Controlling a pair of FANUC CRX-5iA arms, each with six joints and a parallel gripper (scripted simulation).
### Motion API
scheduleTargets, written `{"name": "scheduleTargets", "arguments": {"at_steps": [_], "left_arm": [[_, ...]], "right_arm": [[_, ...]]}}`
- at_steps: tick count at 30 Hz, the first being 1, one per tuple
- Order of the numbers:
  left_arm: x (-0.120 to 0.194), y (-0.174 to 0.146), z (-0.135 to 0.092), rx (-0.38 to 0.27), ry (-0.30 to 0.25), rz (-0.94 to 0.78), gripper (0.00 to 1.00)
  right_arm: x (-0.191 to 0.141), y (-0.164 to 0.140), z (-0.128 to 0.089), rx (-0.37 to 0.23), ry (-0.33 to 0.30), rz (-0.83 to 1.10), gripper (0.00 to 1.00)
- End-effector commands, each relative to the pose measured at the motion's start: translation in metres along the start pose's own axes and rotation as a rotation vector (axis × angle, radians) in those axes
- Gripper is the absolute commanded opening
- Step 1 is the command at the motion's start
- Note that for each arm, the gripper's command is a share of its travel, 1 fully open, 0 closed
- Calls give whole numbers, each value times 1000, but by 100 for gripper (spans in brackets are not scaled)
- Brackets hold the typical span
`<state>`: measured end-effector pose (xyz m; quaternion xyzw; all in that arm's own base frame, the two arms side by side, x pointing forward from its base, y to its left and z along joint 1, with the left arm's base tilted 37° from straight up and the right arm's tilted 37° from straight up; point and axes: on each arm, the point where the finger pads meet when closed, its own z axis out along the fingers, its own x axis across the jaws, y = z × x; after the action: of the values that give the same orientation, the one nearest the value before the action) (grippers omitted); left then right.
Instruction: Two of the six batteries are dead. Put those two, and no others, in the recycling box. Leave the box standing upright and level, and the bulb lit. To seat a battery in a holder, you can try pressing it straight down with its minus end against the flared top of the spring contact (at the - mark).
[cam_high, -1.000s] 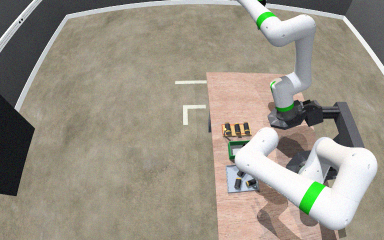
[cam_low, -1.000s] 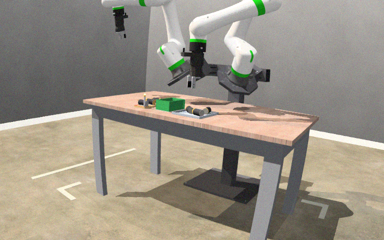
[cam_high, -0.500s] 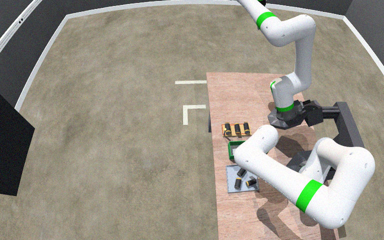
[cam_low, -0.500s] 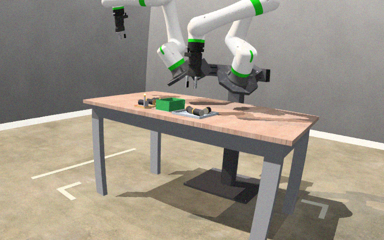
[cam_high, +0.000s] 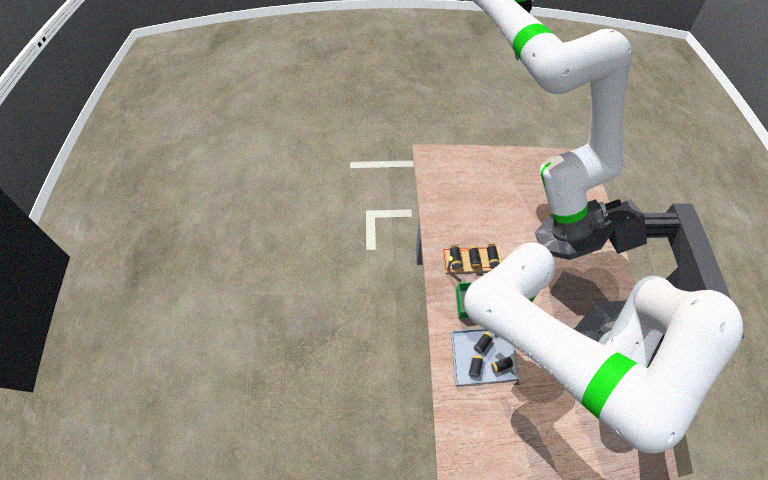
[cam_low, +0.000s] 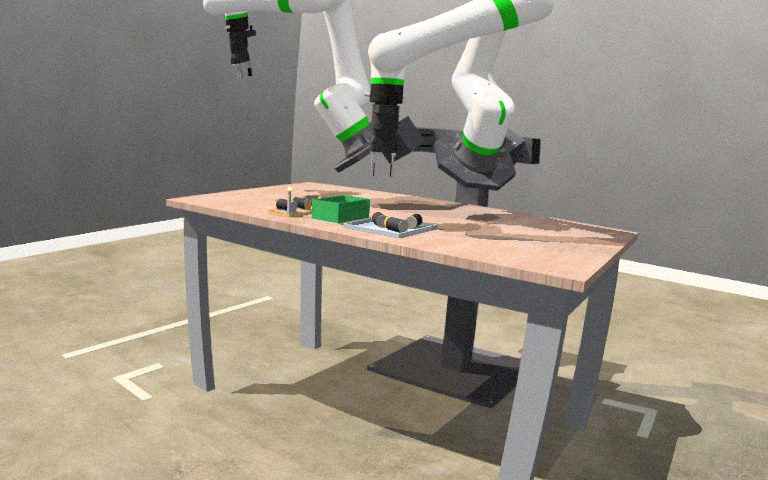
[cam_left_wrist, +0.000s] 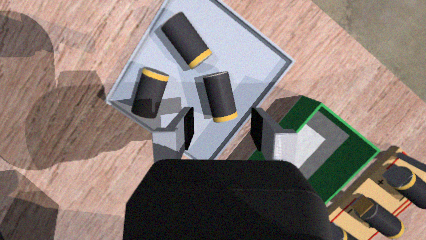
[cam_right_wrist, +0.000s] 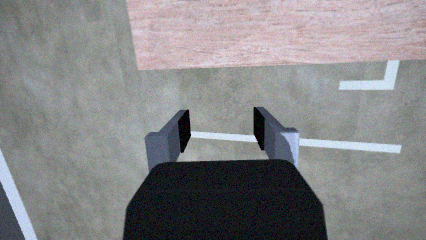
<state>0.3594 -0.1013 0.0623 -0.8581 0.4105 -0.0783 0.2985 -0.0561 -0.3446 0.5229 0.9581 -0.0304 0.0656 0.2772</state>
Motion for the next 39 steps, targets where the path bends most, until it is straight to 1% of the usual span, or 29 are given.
{"name": "scheduleTargets", "arguments": {"at_steps": [1, 6, 11, 26, 28, 30, 31, 35, 37, 39], "left_arm": [[0, 0, -1, 12, -4, -96, 90], [0, 0, -1, 13, -4, -178, 90], [0, 0, -1, 13, -3, -222, 90], [0, 0, -1, 13, -3, -236, 90], [0, 0, 4, 13, -3, -236, 90], [0, 0, 4, 13, -3, -236, 90], [0, 0, 13, 13, -3, -236, 90], [0, -1, 67, 13, -3, -236, 90], [0, -1, 78, 13, -3, -236, 90], [0, -1, 79, 13, -3, -236, 90]], "right_arm": [[0, 0, -1, -2, -1, 1, 100], [0, 0, -1, -2, -1, 1, 100], [0, 0, -1, -2, -1, 1, 100], [0, 0, -1, -2, -1, 1, 100], [0, 0, -1, -2, -1, 1, 100], [0, 0, -1, -2, -1, 1, 100], [0, 0, -1, -2, -1, 1, 100], [0, 0, -1, -2, -1, 1, 100], [0, 0, -1, -2, -1, 1, 100], [0, 0, -1, -2, -1, 1, 100]]}}
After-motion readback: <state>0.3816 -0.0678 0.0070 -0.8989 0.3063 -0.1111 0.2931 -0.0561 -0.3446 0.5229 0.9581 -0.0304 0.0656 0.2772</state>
